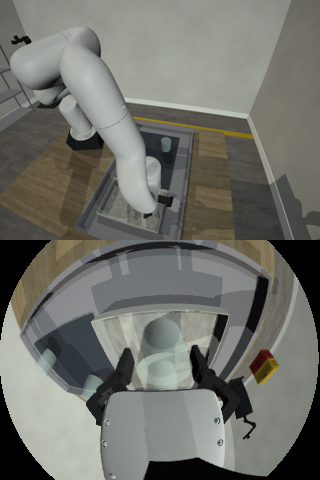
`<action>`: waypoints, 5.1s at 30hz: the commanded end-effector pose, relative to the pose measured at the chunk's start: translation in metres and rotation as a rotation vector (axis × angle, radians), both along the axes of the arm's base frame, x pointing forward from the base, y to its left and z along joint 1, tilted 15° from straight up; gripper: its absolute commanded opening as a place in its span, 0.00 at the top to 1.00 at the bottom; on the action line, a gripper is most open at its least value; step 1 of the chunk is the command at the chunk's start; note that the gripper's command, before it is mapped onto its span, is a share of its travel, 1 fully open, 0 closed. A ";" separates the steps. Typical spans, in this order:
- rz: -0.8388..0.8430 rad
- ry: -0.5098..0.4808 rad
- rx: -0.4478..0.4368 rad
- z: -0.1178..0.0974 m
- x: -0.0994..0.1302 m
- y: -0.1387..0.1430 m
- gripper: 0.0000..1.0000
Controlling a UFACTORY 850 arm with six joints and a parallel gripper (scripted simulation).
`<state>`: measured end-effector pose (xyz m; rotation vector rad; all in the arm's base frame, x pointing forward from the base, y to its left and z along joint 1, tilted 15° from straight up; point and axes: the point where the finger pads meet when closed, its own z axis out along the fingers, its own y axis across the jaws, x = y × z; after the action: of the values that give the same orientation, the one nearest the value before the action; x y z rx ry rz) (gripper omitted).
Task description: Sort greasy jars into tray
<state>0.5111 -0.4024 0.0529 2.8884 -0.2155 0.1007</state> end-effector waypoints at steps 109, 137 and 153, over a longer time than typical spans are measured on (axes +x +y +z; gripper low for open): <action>0.000 -0.001 -0.001 0.009 0.038 0.387 0.00; 0.000 -0.001 -0.001 -0.051 0.044 0.397 0.00; 0.000 -0.001 -0.001 -0.074 0.045 0.391 0.00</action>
<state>0.5550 -0.0090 -0.0133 2.8877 -0.2155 0.0987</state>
